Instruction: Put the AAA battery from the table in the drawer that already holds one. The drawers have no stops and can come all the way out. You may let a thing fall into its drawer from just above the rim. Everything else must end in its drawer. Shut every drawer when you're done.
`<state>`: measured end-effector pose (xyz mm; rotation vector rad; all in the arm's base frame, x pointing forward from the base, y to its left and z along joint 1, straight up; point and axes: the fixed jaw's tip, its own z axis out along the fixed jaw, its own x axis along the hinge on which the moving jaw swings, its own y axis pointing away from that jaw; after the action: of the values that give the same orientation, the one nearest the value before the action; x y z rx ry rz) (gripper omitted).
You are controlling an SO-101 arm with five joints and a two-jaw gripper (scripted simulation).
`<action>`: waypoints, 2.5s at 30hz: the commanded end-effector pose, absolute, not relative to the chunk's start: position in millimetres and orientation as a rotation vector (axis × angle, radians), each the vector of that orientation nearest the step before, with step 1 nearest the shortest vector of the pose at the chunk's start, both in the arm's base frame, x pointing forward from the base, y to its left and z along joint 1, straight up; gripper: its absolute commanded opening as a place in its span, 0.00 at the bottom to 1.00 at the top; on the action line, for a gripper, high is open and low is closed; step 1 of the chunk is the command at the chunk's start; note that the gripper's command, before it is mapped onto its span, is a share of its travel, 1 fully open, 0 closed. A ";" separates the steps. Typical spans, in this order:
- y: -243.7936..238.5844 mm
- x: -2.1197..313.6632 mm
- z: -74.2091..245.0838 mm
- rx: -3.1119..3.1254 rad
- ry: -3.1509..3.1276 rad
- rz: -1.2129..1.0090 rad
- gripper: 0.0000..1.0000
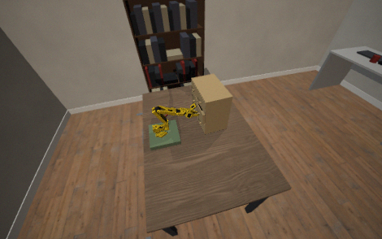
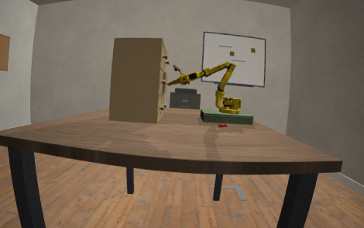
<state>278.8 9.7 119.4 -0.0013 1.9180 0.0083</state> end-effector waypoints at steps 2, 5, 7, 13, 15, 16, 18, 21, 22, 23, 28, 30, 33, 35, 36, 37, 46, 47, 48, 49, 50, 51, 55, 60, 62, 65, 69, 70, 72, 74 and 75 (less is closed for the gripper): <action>10.2 273.7 120.2 -0.006 1.919 0.008 0.00; 10.1 272.0 120.1 -0.006 1.918 0.007 0.00; 10.1 272.0 120.1 -0.006 1.918 0.007 0.00; 10.0 271.0 120.1 -0.006 1.918 0.007 0.00; 10.0 271.0 120.1 -0.006 1.918 0.007 0.00; 10.0 271.0 120.1 -0.006 1.919 0.007 0.00; 10.0 271.0 120.1 -0.006 1.919 0.007 0.00; 10.0 271.0 120.1 -0.006 1.918 0.007 0.00; 10.0 271.0 120.1 -0.006 1.919 0.007 0.00; 10.0 271.0 120.1 -0.006 1.919 0.007 0.00; 9.8 268.7 120.2 -0.005 1.919 0.007 0.00; 9.8 267.5 120.2 -0.005 1.919 0.007 0.00; 9.7 265.8 120.2 -0.005 1.919 0.006 0.00; 9.6 264.7 120.2 -0.004 1.919 0.006 0.00; 9.5 264.1 120.2 -0.004 1.919 0.006 0.00; 9.5 263.5 120.2 -0.004 1.919 0.006 0.00; 9.4 261.4 120.1 -0.004 1.919 0.006 0.00; 9.4 261.4 120.1 -0.004 1.919 0.006 0.00; 9.4 261.4 120.1 -0.004 1.919 0.006 0.00; 9.4 261.4 120.1 -0.004 1.919 0.006 0.00; 9.4 261.4 120.1 -0.004 1.919 0.006 0.00; 9.4 261.4 120.1 -0.004 1.919 0.006 0.00; 9.4 261.4 120.1 -0.004 1.919 0.006 0.00; 9.3 260.2 120.1 -0.003 1.919 0.006 0.00; 9.2 259.0 120.2 -0.003 1.919 0.005 0.00; 9.1 257.3 120.2 -0.003 1.919 0.005 0.00; 8.9 255.0 120.2 -0.002 1.919 0.005 0.00; 8.9 254.5 120.2 -0.002 1.919 0.005 0.00; 8.8 253.3 120.1 -0.002 1.919 0.005 0.00; 8.8 252.8 120.1 -0.002 1.919 0.005 0.00; 8.8 252.8 120.1 -0.002 1.919 0.005 0.00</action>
<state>255.7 8.9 119.4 0.0009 1.9211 0.0067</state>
